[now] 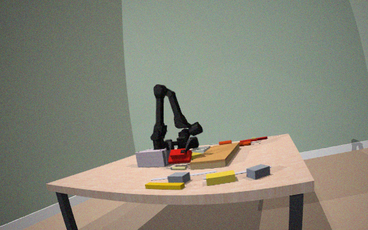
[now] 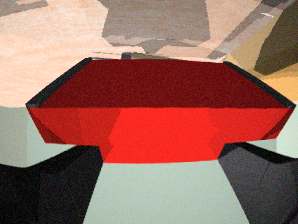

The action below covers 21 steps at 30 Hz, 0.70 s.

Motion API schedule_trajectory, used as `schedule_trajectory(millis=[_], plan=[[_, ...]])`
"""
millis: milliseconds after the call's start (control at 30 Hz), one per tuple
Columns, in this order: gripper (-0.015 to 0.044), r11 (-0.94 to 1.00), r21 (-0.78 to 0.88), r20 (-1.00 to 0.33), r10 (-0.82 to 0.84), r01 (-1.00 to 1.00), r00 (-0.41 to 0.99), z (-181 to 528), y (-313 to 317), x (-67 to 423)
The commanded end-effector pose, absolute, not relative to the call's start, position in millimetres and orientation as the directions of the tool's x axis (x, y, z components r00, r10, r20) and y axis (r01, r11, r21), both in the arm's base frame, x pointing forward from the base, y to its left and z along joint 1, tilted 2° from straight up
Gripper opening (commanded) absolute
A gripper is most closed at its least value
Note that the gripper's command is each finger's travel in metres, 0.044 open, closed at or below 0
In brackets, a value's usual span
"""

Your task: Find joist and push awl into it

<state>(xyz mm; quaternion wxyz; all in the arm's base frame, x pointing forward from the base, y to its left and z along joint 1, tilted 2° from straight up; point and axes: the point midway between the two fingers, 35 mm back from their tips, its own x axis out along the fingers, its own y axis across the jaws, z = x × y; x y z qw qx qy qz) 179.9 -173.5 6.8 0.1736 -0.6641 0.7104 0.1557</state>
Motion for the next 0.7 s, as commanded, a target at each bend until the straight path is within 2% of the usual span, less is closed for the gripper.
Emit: schedule_trajectory(millis=[0,667], plan=[[0.0,0.07,-0.009,-0.45,-0.891,-0.997,-0.059,3.9,-173.8,179.6],[0.0,0.07,-0.01,-0.459,-0.887,-0.997,-0.057,-14.2,-172.7,178.5]])
